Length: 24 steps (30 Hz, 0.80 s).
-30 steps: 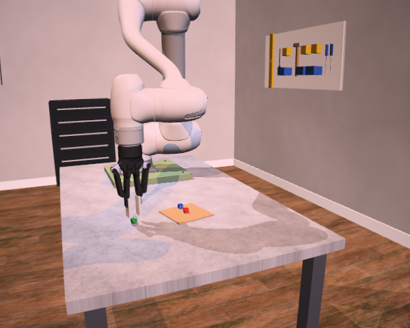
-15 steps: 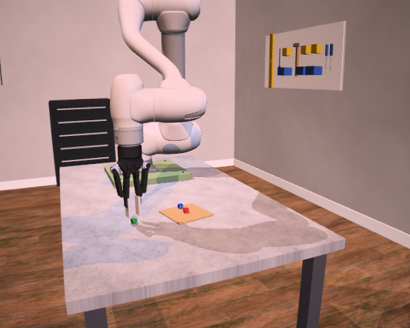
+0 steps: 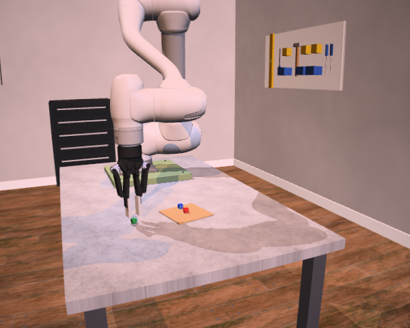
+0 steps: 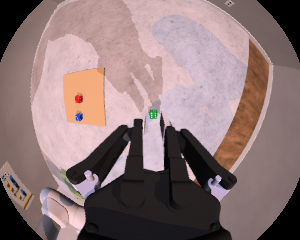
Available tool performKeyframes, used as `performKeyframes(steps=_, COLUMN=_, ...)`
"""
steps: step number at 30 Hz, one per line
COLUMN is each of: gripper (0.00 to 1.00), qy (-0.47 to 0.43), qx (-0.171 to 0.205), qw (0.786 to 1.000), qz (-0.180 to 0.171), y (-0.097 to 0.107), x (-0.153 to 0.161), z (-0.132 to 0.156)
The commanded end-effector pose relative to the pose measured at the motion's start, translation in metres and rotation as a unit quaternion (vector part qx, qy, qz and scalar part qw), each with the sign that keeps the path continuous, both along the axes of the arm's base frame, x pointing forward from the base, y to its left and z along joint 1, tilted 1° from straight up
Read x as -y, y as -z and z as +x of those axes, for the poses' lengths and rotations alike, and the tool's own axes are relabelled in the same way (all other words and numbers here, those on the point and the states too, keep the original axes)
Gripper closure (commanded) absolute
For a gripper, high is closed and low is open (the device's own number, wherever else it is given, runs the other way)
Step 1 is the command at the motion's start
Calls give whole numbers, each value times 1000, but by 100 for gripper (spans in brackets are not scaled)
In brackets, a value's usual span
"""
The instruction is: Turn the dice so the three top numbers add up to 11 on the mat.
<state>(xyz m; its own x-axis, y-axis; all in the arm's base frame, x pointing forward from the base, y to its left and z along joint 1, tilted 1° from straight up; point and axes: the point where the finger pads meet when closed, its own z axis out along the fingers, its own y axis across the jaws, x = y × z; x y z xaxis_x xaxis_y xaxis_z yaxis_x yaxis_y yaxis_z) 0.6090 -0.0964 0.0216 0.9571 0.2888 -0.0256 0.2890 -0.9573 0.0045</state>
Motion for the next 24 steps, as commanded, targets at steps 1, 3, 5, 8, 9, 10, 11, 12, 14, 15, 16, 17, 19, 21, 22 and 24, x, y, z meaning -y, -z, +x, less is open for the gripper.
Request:
performKeyframes(steps=1, gripper=81, qy=-1, qx=0, qw=1000, qz=0, y=2, x=2, z=-1)
performKeyframes(steps=3, gripper=81, qy=-1, qx=0, qw=1000, qz=0, y=2, x=2, z=-1)
performKeyframes(steps=5, gripper=81, qy=-1, qx=0, qw=1000, qz=0, y=2, x=2, z=-1)
performKeyframes(steps=8, gripper=81, qy=-1, qx=0, qw=1000, qz=0, y=2, x=2, z=-1)
performKeyframes(steps=9, gripper=81, qy=-1, qx=0, qw=1000, qz=0, y=2, x=2, z=-1)
performKeyframes(steps=10, gripper=81, qy=-1, qx=0, qw=1000, qz=0, y=2, x=2, z=-1)
performKeyframes(steps=11, gripper=81, qy=-1, qx=0, qw=1000, qz=0, y=2, x=2, z=-1)
performKeyframes(steps=12, gripper=81, qy=-1, qx=0, qw=1000, qz=0, y=2, x=2, z=-1)
performKeyframes(steps=14, gripper=81, qy=-1, qx=0, qw=1000, qz=0, y=2, x=2, z=-1)
performKeyframes(steps=15, gripper=81, qy=-1, qx=0, qw=1000, qz=0, y=2, x=2, z=-1)
performKeyframes(steps=16, gripper=81, qy=-1, qx=0, qw=1000, qz=0, y=2, x=2, z=-1)
performKeyframes(steps=17, gripper=81, qy=-1, qx=0, qw=1000, qz=0, y=3, x=2, z=-1)
performKeyframes(steps=19, gripper=81, qy=-1, qx=0, qw=1000, qz=0, y=4, x=2, z=-1)
performKeyframes(steps=21, gripper=81, qy=-1, qx=0, qw=1000, qz=0, y=6, x=2, z=-1)
performKeyframes(steps=22, gripper=81, qy=-1, qx=0, qw=1000, qz=0, y=6, x=2, z=-1)
performKeyframes(steps=24, gripper=81, qy=-1, qx=0, qw=1000, qz=0, y=7, x=2, z=-1)
